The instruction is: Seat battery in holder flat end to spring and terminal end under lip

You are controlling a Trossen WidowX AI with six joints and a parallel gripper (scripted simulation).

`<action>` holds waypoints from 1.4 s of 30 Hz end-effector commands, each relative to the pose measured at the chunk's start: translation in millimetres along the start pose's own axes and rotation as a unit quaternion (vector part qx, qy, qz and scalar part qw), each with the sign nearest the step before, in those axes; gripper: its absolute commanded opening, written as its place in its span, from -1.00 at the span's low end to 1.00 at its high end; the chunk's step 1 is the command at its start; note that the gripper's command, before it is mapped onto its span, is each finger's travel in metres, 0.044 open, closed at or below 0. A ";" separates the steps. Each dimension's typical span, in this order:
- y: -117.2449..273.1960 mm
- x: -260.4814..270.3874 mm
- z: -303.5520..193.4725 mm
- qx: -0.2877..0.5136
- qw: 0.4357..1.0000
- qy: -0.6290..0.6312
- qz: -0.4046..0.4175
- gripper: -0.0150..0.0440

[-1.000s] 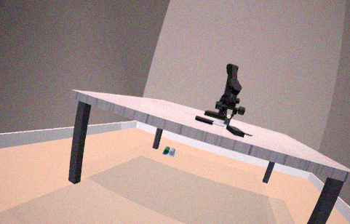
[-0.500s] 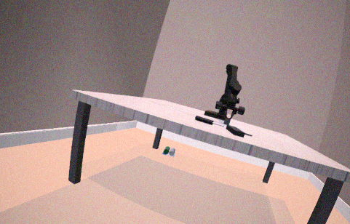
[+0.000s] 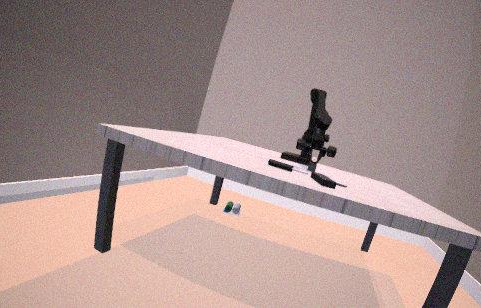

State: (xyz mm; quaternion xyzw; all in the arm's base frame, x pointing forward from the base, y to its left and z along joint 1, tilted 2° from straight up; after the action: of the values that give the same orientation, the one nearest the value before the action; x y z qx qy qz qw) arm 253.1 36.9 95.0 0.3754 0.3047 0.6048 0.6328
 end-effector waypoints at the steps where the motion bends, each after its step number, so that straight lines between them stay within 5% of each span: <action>1: -1.4 -0.8 -2.7 0.016 1.000 -0.002 -0.002 -0.21; 42: -13.8 1.6 20.3 0.133 0.991 -0.003 -0.015 -0.21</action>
State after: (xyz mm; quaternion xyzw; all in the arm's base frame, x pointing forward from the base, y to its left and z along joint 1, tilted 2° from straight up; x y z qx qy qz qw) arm 279.8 36.7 101.2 0.4412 0.3702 0.5571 0.5983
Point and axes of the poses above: the point midway between the two fingers, 35 mm back from their tips, its own y axis back along the fingers, its own x axis across the jaws, z = x × y, the point moved 7 cm from there along y, back along the fingers, and after that the axes turned 5 degrees about -y, right-handed, at the moved point
